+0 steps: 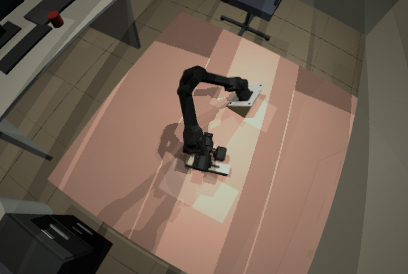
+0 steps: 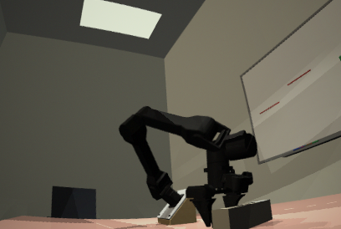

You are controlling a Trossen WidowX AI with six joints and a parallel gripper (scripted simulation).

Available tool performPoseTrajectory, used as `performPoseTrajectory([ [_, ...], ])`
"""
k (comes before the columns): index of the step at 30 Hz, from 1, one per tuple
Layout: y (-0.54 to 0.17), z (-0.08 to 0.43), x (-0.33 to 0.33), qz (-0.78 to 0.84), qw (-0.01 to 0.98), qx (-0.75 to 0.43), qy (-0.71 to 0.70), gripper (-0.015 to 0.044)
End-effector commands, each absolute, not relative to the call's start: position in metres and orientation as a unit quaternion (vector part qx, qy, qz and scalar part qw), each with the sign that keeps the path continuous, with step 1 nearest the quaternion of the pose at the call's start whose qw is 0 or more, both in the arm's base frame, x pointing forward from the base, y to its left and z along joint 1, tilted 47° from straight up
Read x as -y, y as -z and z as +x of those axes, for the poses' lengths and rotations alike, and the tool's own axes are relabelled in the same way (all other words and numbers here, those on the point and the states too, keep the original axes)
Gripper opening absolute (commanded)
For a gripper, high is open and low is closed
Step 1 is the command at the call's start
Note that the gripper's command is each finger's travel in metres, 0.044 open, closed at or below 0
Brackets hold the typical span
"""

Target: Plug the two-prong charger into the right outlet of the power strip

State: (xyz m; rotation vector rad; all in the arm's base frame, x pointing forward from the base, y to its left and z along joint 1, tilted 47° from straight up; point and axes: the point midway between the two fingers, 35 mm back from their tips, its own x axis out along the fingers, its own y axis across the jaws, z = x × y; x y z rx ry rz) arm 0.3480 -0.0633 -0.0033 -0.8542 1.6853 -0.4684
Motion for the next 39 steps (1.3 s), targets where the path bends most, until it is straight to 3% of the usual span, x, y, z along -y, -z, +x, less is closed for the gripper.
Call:
performPoseTrajectory([
  [1,0.000,0.347,0.063,-0.363,0.566,-0.713,0.198,0.0440],
  [39,-0.006,0.318,0.069,-0.363,0.567,-0.712,0.198,0.0440],
])
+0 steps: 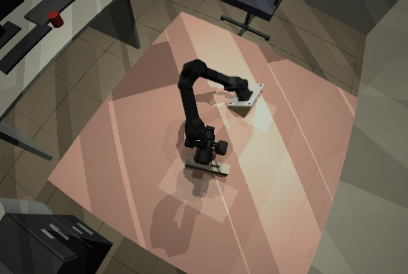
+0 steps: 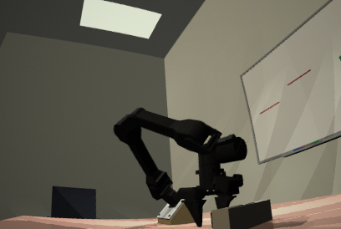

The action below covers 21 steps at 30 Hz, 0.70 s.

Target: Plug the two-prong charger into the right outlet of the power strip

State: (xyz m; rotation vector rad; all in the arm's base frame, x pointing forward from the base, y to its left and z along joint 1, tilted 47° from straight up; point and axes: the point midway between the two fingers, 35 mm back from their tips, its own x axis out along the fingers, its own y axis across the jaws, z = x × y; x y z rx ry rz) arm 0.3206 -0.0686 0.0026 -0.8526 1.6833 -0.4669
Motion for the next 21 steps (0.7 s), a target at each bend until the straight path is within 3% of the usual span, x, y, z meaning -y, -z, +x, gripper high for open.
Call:
performPoseTrajectory([
  [1,-0.006,0.317,0.069,-0.363,0.567,-0.712,0.198,0.0440],
  [21,-0.009,0.297,0.073,-0.363,0.567,-0.713,0.198,0.0440],
])
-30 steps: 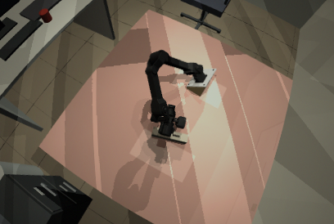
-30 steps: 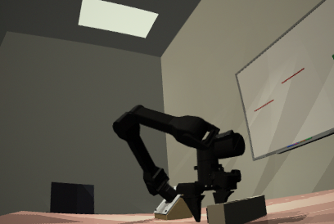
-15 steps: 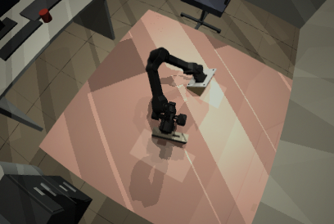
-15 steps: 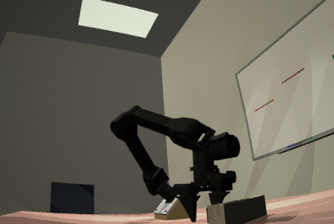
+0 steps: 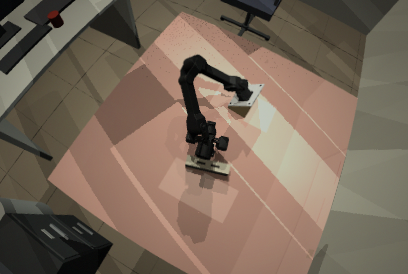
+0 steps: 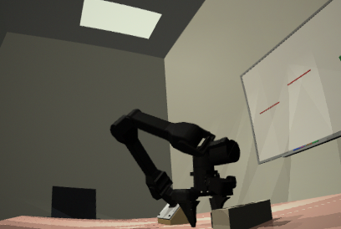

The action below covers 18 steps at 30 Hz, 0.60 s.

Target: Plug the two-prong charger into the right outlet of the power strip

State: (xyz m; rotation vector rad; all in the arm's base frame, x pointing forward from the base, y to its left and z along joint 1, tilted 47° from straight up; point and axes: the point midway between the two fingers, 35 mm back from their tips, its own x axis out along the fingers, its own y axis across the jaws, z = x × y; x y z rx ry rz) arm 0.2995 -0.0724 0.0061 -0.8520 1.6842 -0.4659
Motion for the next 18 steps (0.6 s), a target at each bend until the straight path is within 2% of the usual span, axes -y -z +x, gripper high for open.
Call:
performPoseTrajectory([
  [1,-0.010,0.296,0.073,-0.363,0.567,-0.713,0.198,0.0440],
  [8,-0.008,0.293,0.073,-0.362,0.567,-0.713,0.196,0.0440],
  [18,-0.055,0.314,0.017,-0.403,0.742,-0.529,0.087,0.0440],
])
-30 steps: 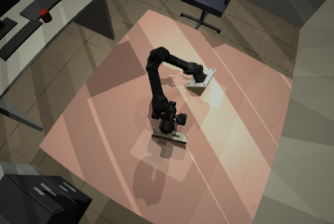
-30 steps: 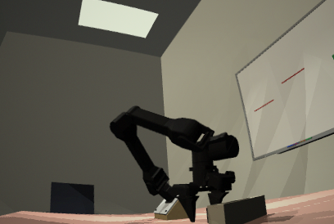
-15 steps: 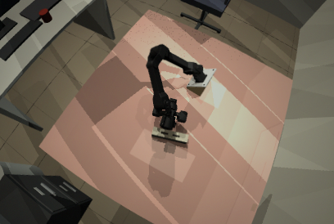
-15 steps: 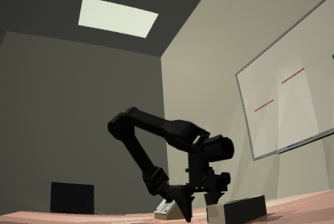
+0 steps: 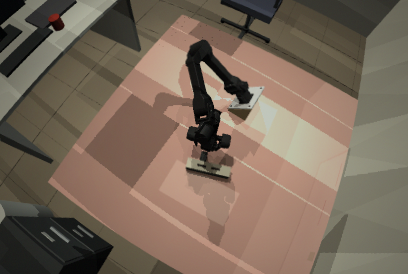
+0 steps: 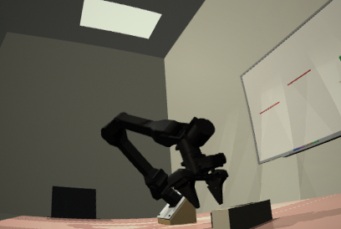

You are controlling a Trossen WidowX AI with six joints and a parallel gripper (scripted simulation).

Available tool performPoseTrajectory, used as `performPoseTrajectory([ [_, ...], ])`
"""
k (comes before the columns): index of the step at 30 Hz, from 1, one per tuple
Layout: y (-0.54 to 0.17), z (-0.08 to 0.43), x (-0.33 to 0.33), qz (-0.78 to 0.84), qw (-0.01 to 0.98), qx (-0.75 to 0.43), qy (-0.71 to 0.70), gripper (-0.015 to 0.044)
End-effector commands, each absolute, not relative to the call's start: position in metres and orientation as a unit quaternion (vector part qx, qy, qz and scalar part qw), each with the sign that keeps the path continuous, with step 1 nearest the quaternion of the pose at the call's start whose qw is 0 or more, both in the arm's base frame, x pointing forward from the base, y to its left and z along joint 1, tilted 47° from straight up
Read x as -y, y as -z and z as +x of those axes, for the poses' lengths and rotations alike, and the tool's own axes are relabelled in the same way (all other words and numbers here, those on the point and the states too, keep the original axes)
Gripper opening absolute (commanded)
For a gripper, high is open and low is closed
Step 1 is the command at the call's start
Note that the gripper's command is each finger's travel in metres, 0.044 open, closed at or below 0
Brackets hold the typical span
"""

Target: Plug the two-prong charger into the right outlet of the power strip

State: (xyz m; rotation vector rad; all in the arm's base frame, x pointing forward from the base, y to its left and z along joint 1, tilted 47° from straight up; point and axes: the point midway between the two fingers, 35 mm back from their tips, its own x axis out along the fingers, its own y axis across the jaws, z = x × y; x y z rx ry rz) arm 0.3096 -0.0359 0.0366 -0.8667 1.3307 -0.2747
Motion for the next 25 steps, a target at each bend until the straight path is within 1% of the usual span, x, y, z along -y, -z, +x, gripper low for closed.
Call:
performPoseTrajectory([
  [1,-0.0585,0.3146,0.0142,-0.406,0.750,-0.516,0.081,0.0440],
  [25,-0.0596,0.3148,0.0131,-0.406,0.752,-0.512,0.080,0.0440],
])
